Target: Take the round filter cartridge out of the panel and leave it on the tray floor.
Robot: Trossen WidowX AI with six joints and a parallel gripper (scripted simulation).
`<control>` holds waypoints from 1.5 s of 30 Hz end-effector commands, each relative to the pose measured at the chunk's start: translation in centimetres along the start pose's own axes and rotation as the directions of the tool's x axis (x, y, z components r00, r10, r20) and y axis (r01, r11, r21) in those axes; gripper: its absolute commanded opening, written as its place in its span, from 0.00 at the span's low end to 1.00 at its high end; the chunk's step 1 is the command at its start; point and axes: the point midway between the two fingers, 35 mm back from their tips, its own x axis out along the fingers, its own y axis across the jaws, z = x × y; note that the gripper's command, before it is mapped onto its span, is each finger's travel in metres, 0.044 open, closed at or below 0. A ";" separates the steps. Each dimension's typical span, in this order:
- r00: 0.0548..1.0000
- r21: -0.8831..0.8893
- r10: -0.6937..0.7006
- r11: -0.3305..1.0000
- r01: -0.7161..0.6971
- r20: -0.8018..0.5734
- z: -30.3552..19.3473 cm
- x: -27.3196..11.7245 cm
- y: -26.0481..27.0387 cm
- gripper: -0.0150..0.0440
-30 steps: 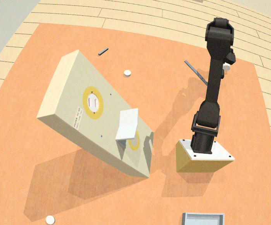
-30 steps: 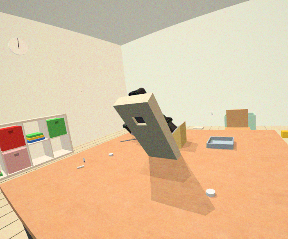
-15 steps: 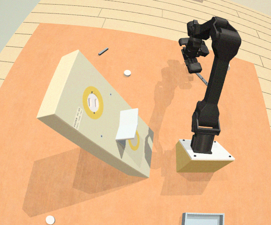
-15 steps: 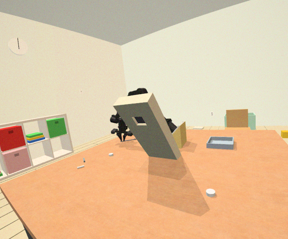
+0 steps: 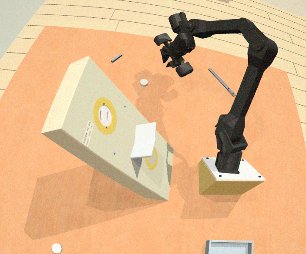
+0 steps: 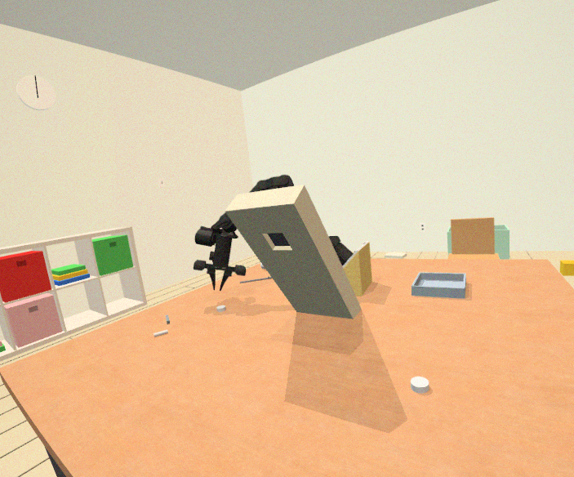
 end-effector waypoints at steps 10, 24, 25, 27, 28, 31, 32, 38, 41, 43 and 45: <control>0.962 -0.289 0.142 0.934 -0.208 -0.233 -14.4 -7.0 4.0 0.40; 0.813 -0.427 0.235 0.754 -0.498 -0.533 -27.9 -20.8 1.4 0.40; 0.798 -0.431 0.239 0.738 -0.519 -0.553 -28.5 -21.9 0.9 0.40; 0.767 -0.436 0.247 0.703 -0.562 -0.592 -29.7 -24.2 0.0 0.40; 0.751 -0.437 0.250 0.685 -0.583 -0.611 -30.2 -25.4 -0.6 0.40; 0.699 -0.433 0.259 0.628 -0.646 -0.667 -31.5 -28.8 -2.3 0.40; 0.680 -0.430 0.262 0.608 -0.667 -0.685 -31.8 -29.9 -3.0 0.40; 0.716 -0.567 0.244 0.468 -0.678 -0.655 -34.2 -32.0 -10.2 0.40; 0.736 -0.648 0.291 0.350 -0.677 -0.612 -34.7 -32.3 -14.4 0.40; 0.728 -0.679 0.340 0.270 -0.682 -0.596 -34.6 -32.7 -16.6 0.40; 0.721 -0.688 0.360 0.240 -0.685 -0.592 -34.5 -32.8 -17.3 0.40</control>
